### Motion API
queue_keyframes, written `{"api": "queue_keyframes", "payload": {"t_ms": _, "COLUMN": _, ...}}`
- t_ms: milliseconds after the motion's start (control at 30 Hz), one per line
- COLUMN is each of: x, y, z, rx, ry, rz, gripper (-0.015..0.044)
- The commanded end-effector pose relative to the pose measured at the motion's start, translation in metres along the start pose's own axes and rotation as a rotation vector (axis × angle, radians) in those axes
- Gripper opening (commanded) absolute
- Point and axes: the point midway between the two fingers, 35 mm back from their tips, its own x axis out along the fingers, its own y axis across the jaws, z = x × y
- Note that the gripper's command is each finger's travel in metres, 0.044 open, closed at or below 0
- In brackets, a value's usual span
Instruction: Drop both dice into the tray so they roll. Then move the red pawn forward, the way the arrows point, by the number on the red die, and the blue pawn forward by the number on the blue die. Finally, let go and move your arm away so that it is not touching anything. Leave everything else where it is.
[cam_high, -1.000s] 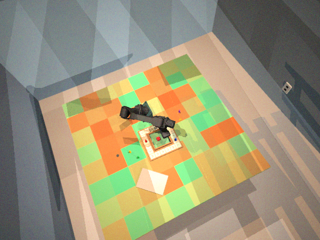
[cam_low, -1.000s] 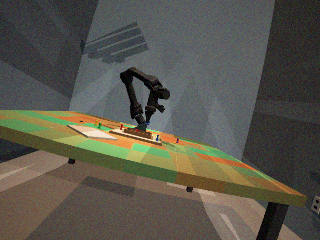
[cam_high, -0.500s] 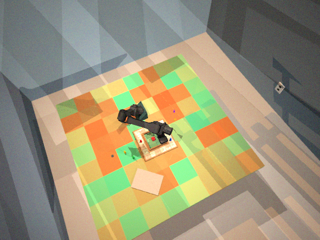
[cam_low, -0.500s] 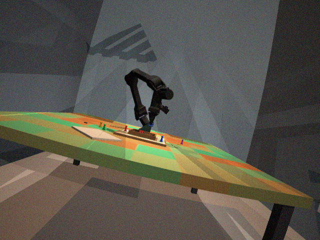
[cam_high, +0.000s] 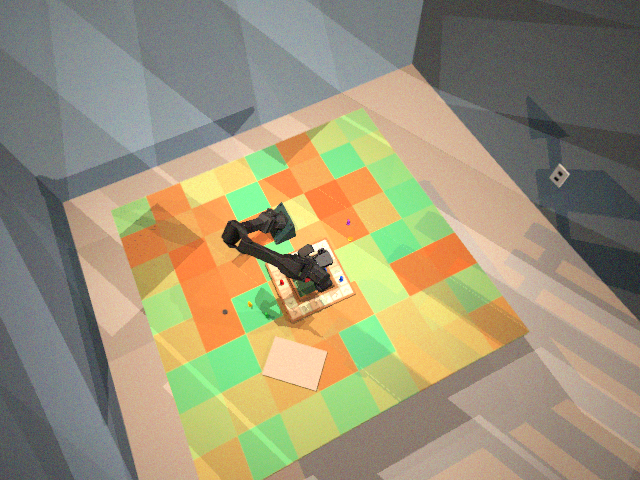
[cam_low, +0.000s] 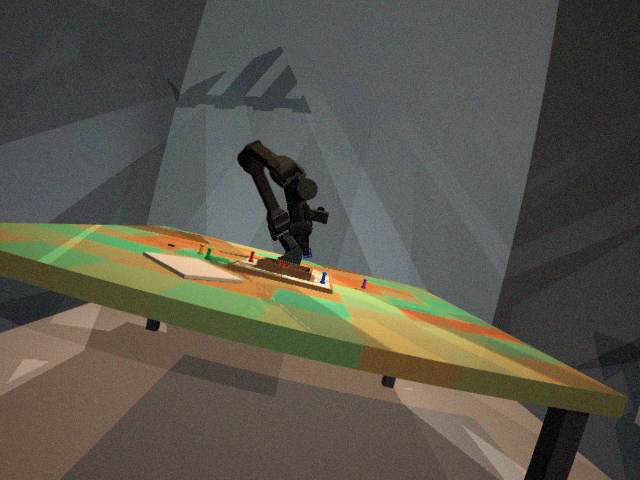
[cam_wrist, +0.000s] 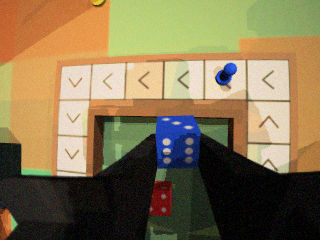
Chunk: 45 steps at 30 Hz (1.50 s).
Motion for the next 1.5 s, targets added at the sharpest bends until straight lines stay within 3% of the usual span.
{"api": "queue_keyframes", "payload": {"t_ms": 0, "x": 0.0, "y": 0.0, "z": 0.0, "rx": -0.013, "ry": -0.14, "rz": -0.011, "gripper": 0.0}}
{"api": "queue_keyframes", "payload": {"t_ms": 300, "x": 0.001, "y": 0.0, "z": 0.0, "rx": -0.051, "ry": -0.407, "rz": -0.088, "gripper": 0.0}}
{"api": "queue_keyframes", "payload": {"t_ms": 467, "x": -0.004, "y": 0.007, "z": -0.001, "rx": -0.052, "ry": -0.412, "rz": -0.09, "gripper": 0.0}}
{"api": "queue_keyframes", "payload": {"t_ms": 700, "x": -0.038, "y": 0.06, "z": -0.009, "rx": -0.052, "ry": -0.412, "rz": -0.087, "gripper": 0.0}}
{"api": "queue_keyframes", "payload": {"t_ms": 1467, "x": -0.036, "y": 0.06, "z": -0.01, "rx": -0.056, "ry": -0.408, "rz": -0.088, "gripper": 0.0}}
